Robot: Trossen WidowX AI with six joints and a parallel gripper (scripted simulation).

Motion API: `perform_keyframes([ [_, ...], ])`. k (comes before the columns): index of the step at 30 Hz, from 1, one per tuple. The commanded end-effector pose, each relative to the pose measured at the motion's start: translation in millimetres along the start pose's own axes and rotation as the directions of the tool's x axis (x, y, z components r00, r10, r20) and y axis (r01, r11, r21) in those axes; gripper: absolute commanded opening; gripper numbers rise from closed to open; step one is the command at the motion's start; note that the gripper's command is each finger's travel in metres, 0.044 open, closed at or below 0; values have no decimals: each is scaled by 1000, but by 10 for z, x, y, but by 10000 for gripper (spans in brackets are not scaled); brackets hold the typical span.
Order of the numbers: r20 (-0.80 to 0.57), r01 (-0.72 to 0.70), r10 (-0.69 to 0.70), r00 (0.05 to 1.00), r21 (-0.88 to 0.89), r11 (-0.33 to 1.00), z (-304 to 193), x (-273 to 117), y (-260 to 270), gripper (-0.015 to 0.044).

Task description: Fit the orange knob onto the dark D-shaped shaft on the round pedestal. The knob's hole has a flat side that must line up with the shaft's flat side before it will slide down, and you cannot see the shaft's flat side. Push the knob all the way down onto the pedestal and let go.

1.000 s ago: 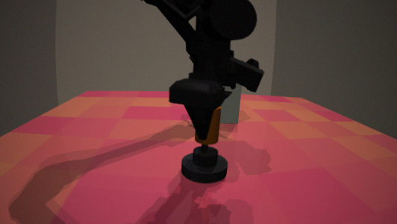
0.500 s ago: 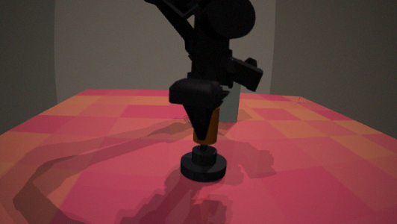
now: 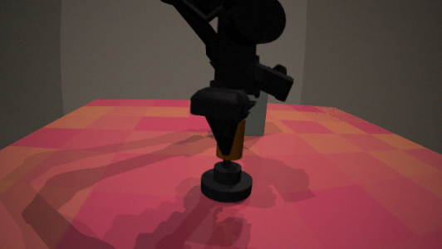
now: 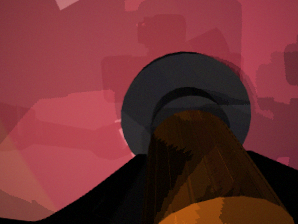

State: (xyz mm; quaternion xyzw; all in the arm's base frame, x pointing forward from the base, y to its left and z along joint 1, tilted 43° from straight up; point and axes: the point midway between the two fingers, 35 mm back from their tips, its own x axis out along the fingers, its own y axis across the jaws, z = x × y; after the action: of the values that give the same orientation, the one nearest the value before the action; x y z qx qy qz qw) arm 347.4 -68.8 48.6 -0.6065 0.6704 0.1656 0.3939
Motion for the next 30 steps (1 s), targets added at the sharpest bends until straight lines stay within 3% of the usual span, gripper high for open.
perform_keyframes([
  [1,2,7,-7,1000,4,1000,-10,-28,-13,0],
  [30,2,7,-7,1000,-22,1000,0,-32,-23,0],
])
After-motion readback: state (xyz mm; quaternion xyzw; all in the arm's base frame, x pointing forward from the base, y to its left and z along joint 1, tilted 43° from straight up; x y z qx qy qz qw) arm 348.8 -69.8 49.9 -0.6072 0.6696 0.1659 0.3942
